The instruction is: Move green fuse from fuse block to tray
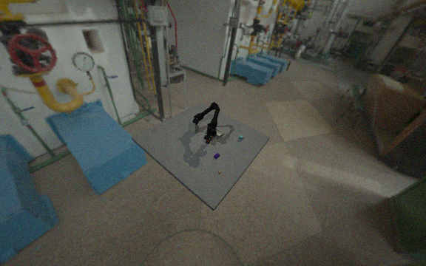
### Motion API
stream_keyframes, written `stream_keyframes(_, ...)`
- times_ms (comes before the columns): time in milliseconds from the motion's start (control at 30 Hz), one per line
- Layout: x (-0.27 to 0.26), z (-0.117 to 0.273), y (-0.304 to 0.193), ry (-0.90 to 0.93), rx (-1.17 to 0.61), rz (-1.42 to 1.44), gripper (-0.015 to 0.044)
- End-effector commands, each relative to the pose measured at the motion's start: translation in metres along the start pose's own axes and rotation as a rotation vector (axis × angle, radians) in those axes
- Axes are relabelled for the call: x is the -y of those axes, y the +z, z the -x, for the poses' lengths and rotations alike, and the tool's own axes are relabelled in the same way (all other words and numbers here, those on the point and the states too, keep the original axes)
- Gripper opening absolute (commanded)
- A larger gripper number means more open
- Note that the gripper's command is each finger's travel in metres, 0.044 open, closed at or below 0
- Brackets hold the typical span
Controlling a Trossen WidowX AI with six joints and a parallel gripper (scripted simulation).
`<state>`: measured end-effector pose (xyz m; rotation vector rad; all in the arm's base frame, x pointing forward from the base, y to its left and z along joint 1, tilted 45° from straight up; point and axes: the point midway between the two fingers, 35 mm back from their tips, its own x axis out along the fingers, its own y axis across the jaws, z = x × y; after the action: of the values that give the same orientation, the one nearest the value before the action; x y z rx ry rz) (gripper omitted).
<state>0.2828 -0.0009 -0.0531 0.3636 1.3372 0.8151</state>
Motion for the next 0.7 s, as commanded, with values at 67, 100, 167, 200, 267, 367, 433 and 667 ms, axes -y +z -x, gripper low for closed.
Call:
stream_keyframes(67,-0.0006,-0.0040,0.0004,0.005,0.004,-0.006,0.0070)
stream_keyframes(100,-0.0006,-0.0049,0.0004,0.005,0.004,-0.006,0.0070)
stream_keyframes(167,-0.0006,-0.0068,0.0004,0.005,0.004,-0.006,0.0070)
stream_keyframes(200,-0.0006,-0.0077,0.0004,0.005,0.004,-0.006,0.0070)
stream_keyframes(267,-0.0007,-0.0094,0.0004,0.005,0.004,-0.006,0.0070)
stream_keyframes(367,-0.0007,-0.0100,0.0004,0.005,0.004,-0.006,0.0070)
stream_keyframes(433,-0.0007,-0.0100,0.0004,0.005,0.004,-0.006,0.0070)
stream_keyframes(667,-0.0001,-0.0090,-0.0001,0.000,0.000,0.000,0.0030)
